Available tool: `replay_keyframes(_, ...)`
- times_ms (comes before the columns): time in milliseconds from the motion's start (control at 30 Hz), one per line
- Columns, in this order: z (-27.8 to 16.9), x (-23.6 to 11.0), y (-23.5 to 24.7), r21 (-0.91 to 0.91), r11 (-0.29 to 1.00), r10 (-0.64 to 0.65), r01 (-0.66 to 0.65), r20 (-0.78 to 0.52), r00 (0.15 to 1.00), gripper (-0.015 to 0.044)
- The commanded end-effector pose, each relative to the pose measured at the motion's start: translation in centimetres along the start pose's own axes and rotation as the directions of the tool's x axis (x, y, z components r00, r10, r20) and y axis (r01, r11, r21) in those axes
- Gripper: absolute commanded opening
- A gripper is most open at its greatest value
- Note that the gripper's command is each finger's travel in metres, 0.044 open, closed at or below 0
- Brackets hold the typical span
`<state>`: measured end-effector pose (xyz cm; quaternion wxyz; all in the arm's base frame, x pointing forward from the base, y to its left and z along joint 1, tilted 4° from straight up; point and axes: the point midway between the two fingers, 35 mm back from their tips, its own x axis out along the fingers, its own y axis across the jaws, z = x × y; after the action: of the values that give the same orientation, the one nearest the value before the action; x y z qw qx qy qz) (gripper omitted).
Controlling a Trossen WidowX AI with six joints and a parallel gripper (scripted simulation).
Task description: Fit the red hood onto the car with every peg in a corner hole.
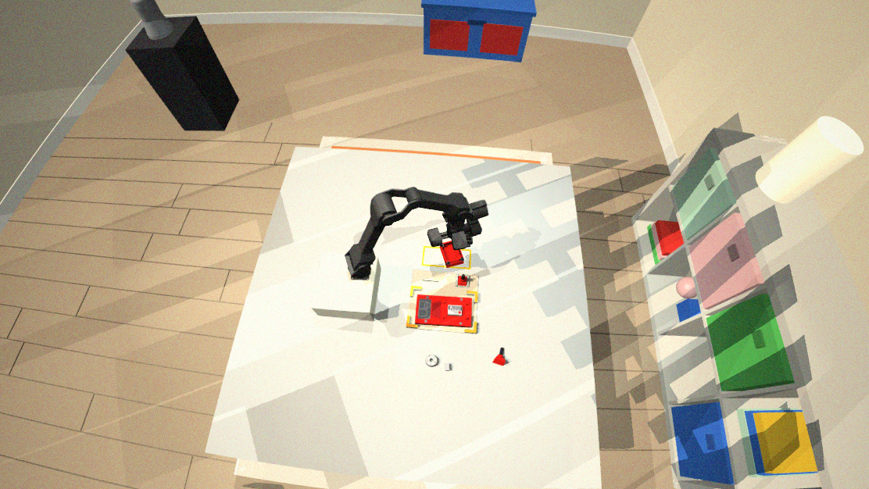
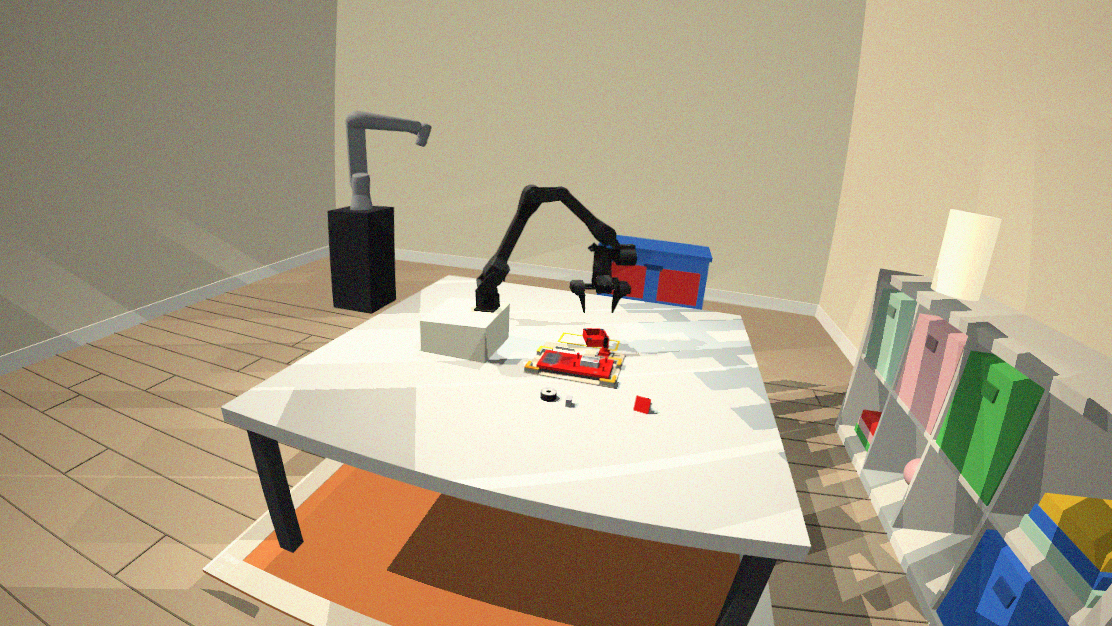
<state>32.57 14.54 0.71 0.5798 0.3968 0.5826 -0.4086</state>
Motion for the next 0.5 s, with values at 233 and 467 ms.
replay_keyframes(233,0.21,0.48,-0.08,0.013,1.000,-0.010,0.009,0.009,1.000,0.0440)
replay_keyframes(467,0.24,0.90,-0.04,0.013,1.000,-0.010,0.009,0.009,1.000,0.0440)
